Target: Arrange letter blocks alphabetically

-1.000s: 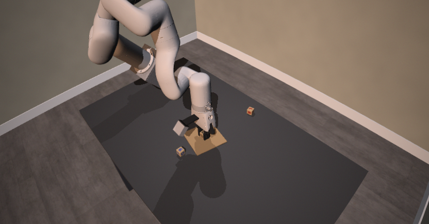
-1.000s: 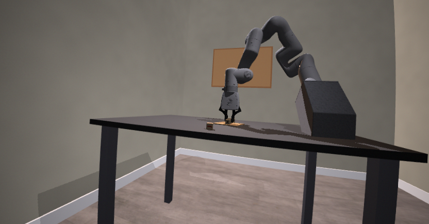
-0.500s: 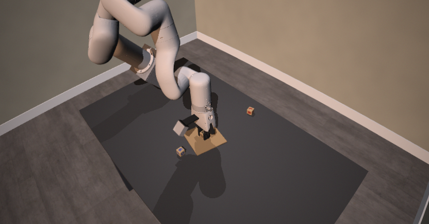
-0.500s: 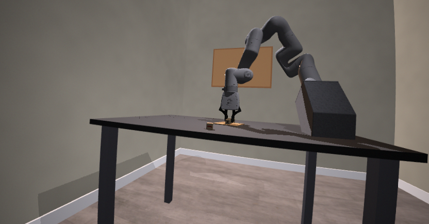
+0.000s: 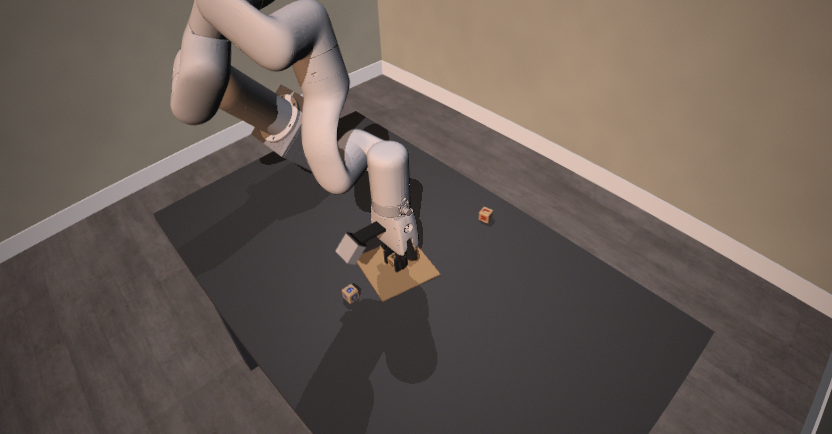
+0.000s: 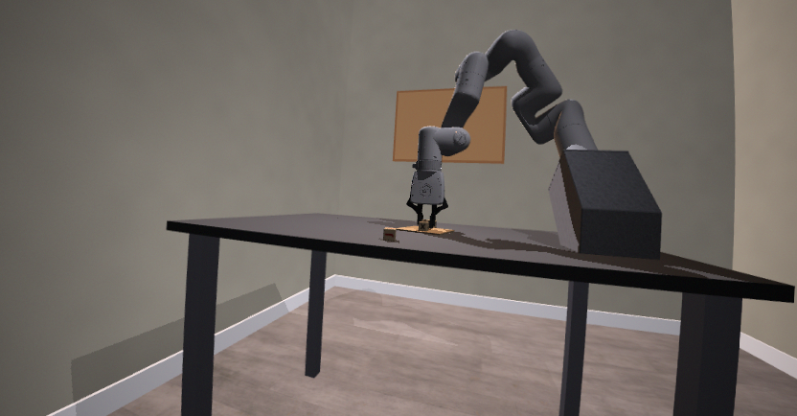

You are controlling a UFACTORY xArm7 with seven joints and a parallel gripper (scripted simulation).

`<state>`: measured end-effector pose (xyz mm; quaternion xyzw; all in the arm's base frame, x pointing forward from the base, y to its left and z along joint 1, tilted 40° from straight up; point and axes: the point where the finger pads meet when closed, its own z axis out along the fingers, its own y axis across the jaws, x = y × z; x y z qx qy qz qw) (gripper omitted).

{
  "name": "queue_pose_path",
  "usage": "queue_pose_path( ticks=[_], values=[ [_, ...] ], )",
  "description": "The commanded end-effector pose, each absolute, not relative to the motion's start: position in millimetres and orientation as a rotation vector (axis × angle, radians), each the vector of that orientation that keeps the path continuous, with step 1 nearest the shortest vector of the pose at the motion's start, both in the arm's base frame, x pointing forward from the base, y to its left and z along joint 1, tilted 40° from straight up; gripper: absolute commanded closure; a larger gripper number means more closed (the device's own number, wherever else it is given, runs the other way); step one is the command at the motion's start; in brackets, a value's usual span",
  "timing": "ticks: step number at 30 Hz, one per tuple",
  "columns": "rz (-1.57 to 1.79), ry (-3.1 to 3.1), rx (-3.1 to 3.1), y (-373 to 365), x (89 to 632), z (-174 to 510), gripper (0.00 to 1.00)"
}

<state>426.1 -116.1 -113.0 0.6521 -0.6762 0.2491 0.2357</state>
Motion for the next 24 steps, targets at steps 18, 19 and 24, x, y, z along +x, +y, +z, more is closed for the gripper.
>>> queue_pose_path(
  ticks=[18, 19, 24],
  values=[
    [0.685, -1.855, 1.792, -116.7, 427.5, -114.8, 0.79],
    [0.685, -1.855, 1.792, -116.7, 427.5, -114.8, 0.79],
    [0.685, -1.855, 1.792, -116.7, 427.5, -114.8, 0.79]
  ],
)
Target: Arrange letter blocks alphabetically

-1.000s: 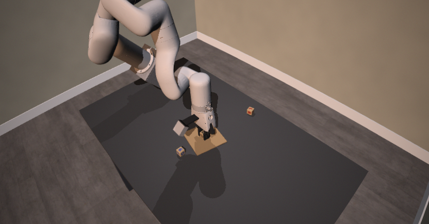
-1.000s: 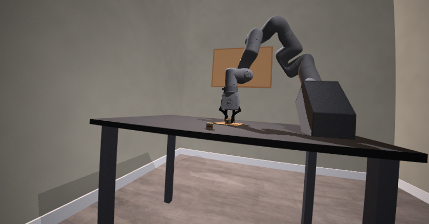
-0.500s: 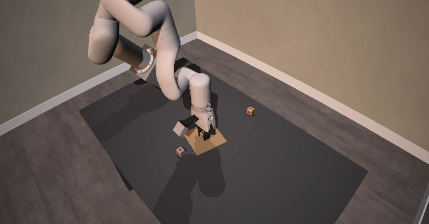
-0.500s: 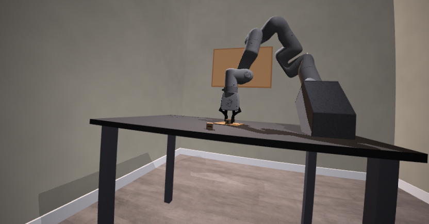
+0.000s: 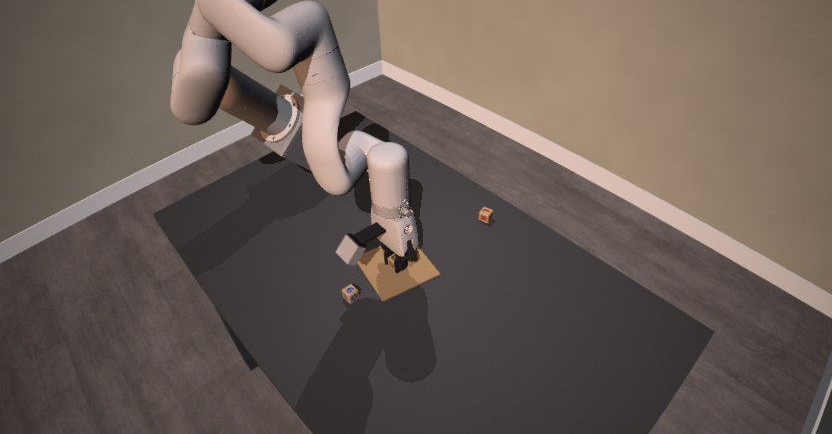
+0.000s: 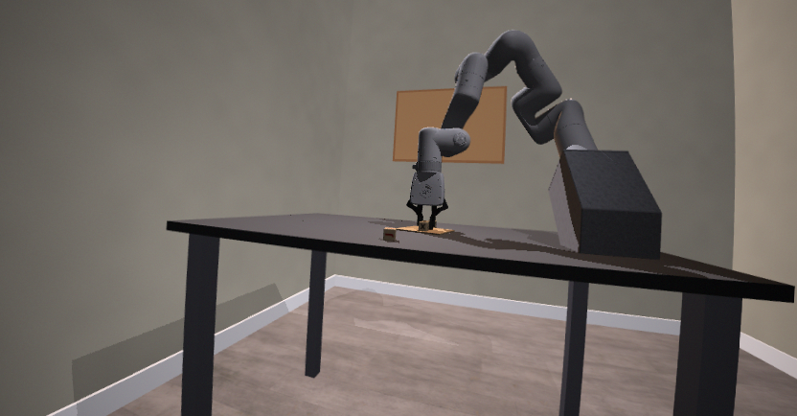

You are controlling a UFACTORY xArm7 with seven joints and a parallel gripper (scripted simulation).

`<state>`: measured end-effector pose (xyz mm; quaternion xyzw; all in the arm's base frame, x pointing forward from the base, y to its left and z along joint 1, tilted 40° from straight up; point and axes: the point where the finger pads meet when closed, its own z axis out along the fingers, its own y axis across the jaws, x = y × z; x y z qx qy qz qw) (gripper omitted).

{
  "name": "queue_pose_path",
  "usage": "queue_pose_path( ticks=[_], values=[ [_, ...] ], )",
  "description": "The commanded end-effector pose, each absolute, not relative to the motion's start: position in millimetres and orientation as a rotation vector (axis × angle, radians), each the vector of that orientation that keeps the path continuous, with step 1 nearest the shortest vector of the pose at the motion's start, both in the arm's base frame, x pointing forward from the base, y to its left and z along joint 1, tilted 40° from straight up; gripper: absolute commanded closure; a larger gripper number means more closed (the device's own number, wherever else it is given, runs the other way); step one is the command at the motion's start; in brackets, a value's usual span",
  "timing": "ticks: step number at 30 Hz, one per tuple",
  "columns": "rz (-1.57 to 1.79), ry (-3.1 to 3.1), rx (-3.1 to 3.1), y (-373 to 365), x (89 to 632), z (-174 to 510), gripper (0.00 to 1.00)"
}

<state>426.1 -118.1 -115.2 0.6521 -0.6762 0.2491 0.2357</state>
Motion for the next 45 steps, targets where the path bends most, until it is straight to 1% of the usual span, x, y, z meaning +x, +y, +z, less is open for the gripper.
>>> queue_pose_path(
  ticks=[1, 25, 26, 28, 29, 33, 34, 36, 37, 39, 40, 45],
  values=[
    [0.685, -1.855, 1.792, -116.7, 427.5, -114.8, 0.79],
    [0.685, -1.855, 1.792, -116.7, 427.5, -114.8, 0.79],
    [0.685, -1.855, 1.792, -116.7, 427.5, -114.8, 0.74],
    [0.685, -1.855, 1.792, -116.7, 427.5, -114.8, 0.74],
    [0.685, -1.855, 1.792, -116.7, 427.5, -114.8, 0.7],
    [0.685, -1.855, 1.792, -116.7, 427.5, -114.8, 0.7],
    [0.685, -1.855, 1.792, -116.7, 427.5, -114.8, 0.66],
    [0.685, -1.855, 1.792, -116.7, 427.5, -114.8, 0.66],
    [0.685, -1.855, 1.792, -116.7, 427.5, -114.8, 0.62],
    [0.685, -1.855, 1.792, -116.7, 427.5, -114.8, 0.62],
    [0.685, -1.855, 1.792, -116.7, 427.5, -114.8, 0.58],
    [0.685, -1.855, 1.792, -116.7, 427.5, -114.8, 0.58]
  ],
)
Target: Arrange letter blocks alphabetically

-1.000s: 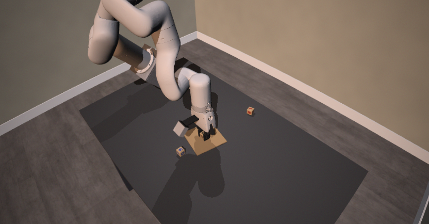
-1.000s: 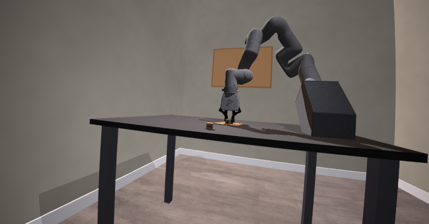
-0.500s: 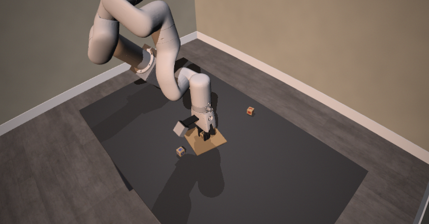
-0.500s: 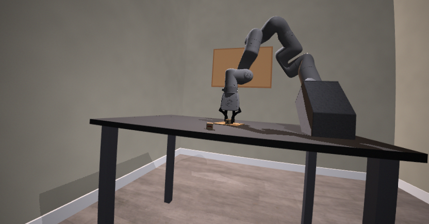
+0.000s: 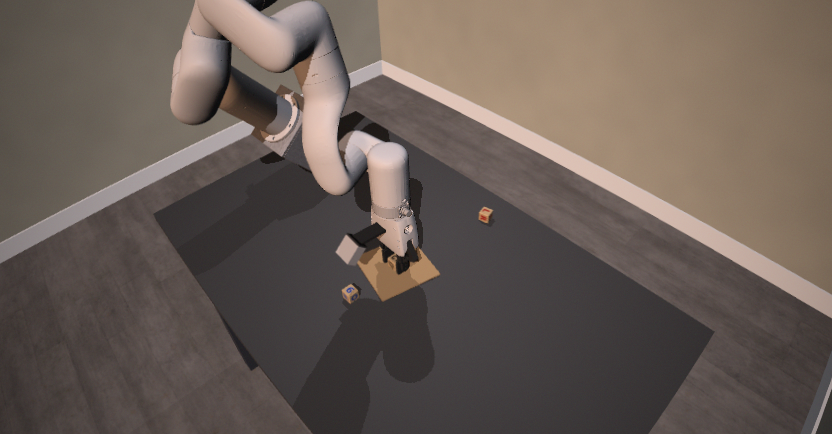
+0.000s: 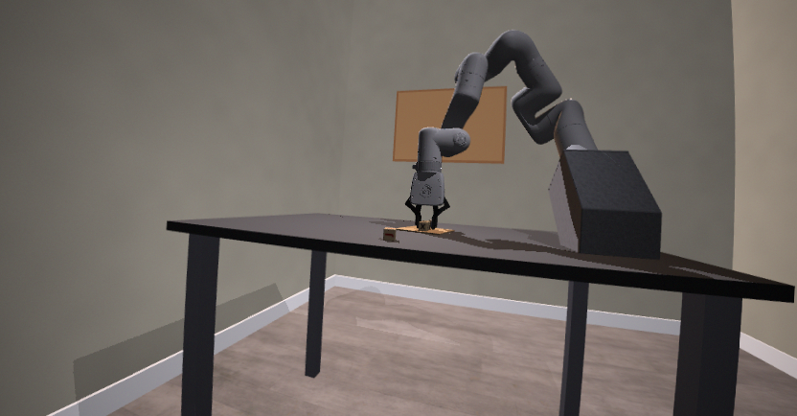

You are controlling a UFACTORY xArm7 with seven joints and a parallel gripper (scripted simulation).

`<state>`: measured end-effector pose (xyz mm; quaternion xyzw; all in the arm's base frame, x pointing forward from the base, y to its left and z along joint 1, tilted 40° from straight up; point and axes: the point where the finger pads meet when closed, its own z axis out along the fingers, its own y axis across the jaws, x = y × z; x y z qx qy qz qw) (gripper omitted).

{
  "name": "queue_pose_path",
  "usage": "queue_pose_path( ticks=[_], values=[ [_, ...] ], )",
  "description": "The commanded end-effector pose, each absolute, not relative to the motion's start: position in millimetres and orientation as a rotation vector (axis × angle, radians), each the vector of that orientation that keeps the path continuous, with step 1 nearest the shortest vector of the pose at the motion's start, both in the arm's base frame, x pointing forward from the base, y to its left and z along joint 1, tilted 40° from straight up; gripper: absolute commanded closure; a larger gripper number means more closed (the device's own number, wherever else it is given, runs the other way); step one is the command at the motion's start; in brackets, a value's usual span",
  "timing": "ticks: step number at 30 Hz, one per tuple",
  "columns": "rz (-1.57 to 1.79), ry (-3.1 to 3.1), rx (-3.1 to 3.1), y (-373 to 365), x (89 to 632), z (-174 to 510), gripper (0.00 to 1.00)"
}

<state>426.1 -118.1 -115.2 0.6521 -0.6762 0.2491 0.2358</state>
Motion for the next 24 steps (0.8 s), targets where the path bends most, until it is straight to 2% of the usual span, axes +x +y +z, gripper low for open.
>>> queue_pose_path(
  ticks=[1, 11, 24],
  values=[
    [0.685, -1.855, 1.792, -116.7, 427.5, -114.8, 0.58],
    [0.685, -1.855, 1.792, -113.4, 427.5, -111.0, 0.58],
    [0.685, -1.855, 1.792, -80.6, 427.0, -71.9, 0.58]
  ],
)
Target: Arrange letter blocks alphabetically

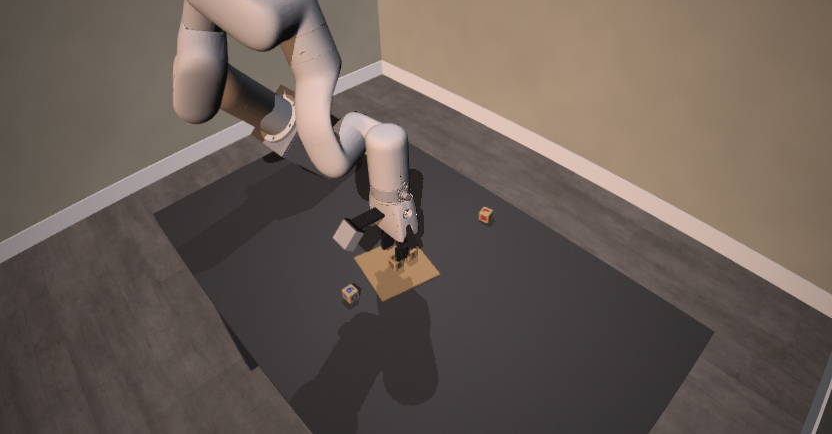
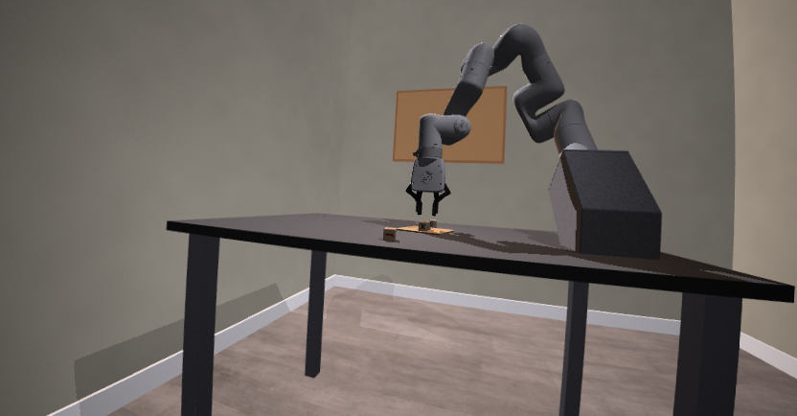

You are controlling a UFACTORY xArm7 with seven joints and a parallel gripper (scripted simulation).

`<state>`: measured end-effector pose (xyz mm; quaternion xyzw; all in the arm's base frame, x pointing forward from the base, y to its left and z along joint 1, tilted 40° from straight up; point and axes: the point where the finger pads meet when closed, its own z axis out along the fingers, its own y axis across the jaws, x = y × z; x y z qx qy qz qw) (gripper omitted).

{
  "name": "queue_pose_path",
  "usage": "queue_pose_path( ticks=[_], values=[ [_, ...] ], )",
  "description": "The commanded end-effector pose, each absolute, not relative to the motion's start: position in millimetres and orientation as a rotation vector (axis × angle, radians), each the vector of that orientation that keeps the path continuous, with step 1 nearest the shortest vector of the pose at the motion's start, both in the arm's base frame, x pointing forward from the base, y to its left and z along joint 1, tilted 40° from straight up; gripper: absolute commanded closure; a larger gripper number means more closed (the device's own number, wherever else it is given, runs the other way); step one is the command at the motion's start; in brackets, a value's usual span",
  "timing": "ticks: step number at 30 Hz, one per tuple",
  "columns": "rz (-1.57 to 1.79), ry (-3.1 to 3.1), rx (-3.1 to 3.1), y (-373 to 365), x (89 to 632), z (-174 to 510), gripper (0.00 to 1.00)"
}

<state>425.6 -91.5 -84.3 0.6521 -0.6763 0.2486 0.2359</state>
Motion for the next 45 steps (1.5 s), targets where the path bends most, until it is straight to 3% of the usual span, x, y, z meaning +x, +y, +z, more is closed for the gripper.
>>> queue_pose_path(
  ticks=[1, 15, 16, 45],
  values=[
    [0.685, -1.855, 1.792, -77.1, 427.0, -67.8, 0.58],
    [0.685, -1.855, 1.792, -58.8, 426.7, -45.9, 0.58],
    [0.685, -1.855, 1.792, -58.8, 426.7, -45.9, 0.0],
    [0.711, -1.942, 1.722, -53.8, 429.9, -50.2, 0.0]
  ],
)
